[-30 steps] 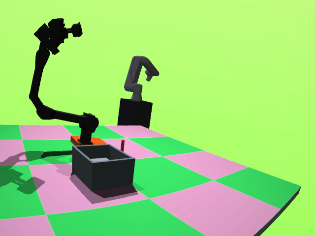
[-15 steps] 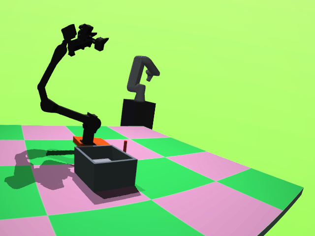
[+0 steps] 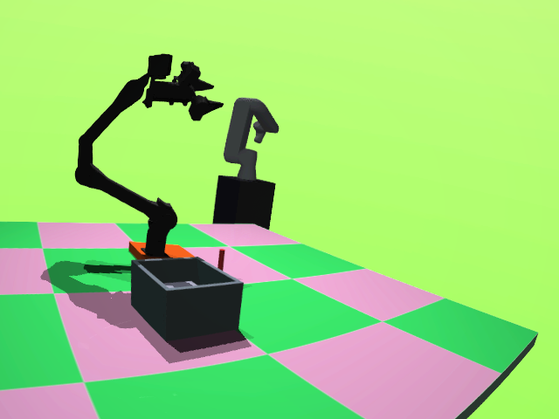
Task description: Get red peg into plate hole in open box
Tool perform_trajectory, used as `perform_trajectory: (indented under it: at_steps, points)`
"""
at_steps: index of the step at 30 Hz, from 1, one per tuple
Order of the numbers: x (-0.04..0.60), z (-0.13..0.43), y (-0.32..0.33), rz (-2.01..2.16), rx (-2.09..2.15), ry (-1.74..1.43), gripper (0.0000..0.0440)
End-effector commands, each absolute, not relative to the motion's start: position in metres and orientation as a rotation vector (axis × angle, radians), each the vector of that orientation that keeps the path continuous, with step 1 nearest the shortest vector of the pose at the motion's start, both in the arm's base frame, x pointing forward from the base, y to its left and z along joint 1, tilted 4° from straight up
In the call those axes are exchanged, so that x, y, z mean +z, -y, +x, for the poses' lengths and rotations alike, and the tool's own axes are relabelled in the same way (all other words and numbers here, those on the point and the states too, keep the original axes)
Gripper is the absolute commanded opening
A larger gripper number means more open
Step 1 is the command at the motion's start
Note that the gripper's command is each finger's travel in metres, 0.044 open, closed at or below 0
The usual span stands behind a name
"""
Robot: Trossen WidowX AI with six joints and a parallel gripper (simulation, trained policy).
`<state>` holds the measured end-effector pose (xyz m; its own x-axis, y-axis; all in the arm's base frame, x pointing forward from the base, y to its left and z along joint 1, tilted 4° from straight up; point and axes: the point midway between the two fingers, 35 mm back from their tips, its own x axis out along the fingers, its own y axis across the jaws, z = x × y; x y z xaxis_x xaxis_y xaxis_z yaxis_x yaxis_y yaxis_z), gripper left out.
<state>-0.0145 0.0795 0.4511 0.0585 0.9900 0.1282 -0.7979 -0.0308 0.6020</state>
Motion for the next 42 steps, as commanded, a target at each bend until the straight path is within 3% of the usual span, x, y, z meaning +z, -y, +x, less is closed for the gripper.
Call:
perform_trajectory:
  at_steps: [1,18,42]
  points:
    - [0.43,0.001,-0.099,0.6,1.383,-0.482,0.044]
    - [0.326,0.073,-0.145,0.555,0.849,-0.823,0.044]
    - [0.187,0.146,-0.122,0.606,0.03,-1.172,0.044]
